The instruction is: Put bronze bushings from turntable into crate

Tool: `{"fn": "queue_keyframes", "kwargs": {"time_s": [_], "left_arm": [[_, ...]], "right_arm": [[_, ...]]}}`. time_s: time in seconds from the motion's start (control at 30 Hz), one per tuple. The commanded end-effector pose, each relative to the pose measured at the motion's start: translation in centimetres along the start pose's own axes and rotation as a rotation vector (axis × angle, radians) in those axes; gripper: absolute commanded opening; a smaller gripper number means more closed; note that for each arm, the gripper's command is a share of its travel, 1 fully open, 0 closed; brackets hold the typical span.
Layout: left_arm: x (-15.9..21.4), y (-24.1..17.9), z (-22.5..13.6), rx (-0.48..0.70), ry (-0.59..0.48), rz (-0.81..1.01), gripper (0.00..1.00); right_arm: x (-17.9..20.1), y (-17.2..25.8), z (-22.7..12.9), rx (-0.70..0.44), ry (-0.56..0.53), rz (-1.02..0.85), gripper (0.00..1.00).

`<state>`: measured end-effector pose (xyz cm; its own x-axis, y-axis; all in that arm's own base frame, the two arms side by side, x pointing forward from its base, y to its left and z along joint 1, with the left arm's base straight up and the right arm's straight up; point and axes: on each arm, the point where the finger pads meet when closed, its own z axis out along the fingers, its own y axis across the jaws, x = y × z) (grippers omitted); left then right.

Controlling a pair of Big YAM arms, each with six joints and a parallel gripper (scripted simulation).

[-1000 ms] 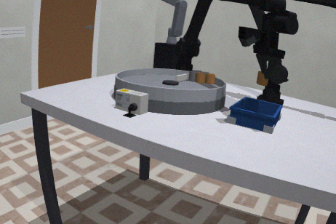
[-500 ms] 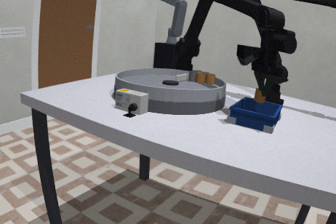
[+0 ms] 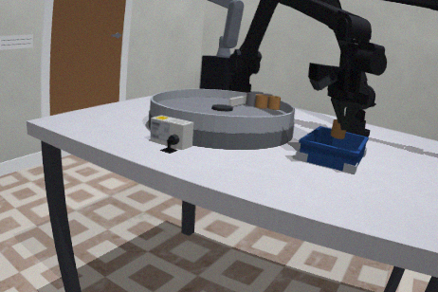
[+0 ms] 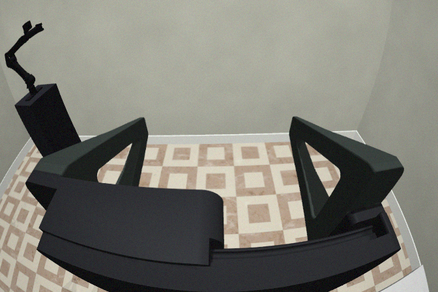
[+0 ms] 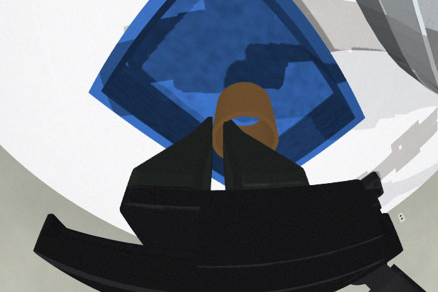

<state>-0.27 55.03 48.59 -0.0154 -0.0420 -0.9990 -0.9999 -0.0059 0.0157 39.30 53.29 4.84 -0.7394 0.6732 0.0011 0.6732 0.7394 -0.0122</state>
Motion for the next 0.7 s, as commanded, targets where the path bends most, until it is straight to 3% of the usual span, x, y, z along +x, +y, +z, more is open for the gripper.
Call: {"fn": "queue_keyframes", "kwargs": {"time_s": [0.0,0.67], "left_arm": [[-1.43,0.32,-0.6,-0.005,-0.042,-0.016,1.0],[-1.43,0.32,-0.6,-0.005,-0.042,-0.016,1.0]], "right_arm": [[0.81,1.26,-2.17,-0.053,0.004,-0.007,0.0],[0.81,1.24,-1.93,-0.05,0.004,-0.007,0.0]]}}
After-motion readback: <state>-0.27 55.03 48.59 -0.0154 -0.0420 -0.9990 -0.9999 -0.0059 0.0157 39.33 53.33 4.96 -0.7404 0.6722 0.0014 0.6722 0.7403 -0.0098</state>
